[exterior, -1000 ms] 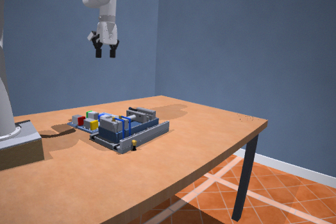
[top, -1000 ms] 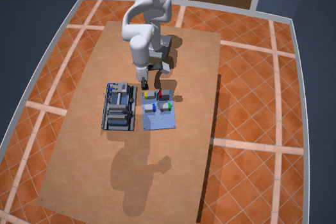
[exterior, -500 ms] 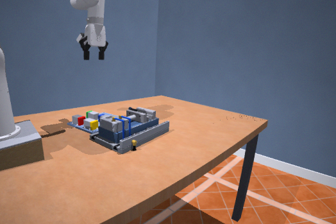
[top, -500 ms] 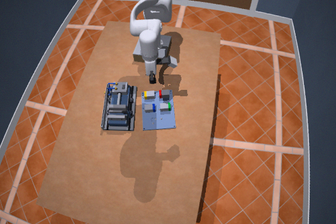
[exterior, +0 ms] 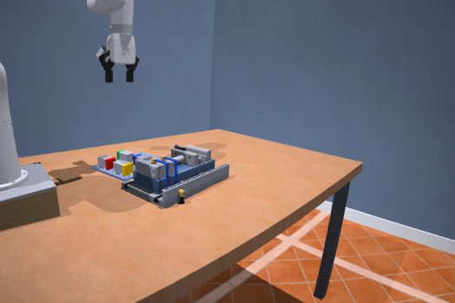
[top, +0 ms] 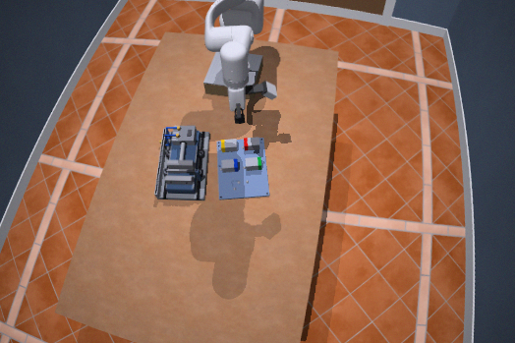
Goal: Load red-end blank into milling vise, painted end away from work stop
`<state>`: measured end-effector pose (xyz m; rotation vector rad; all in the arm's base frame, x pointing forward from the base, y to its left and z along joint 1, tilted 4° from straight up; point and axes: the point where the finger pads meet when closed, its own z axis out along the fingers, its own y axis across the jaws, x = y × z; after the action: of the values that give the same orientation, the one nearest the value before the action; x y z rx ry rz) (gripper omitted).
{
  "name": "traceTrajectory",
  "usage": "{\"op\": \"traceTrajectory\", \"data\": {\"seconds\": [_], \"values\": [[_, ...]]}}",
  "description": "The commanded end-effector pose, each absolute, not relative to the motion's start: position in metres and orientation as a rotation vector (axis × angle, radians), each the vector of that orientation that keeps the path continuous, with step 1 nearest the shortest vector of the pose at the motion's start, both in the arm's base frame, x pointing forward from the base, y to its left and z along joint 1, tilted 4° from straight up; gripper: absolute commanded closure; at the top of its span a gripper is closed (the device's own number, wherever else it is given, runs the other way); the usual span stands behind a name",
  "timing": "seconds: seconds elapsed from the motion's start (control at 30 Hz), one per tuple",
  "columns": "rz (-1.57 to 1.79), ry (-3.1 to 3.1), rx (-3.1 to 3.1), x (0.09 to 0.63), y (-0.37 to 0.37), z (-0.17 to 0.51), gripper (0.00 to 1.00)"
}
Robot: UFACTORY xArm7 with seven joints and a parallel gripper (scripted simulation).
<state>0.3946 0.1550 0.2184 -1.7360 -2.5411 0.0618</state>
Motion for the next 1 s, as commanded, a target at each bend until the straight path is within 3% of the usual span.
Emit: {"op": "traceTrajectory", "data": {"seconds": [0.0,0.97], "values": [[0.055,-2.543,-1.739,0.391,0.157,0.22,0.0],[0.055,-2.543,-1.739,0.404,0.152,0.221,0.0]]}}
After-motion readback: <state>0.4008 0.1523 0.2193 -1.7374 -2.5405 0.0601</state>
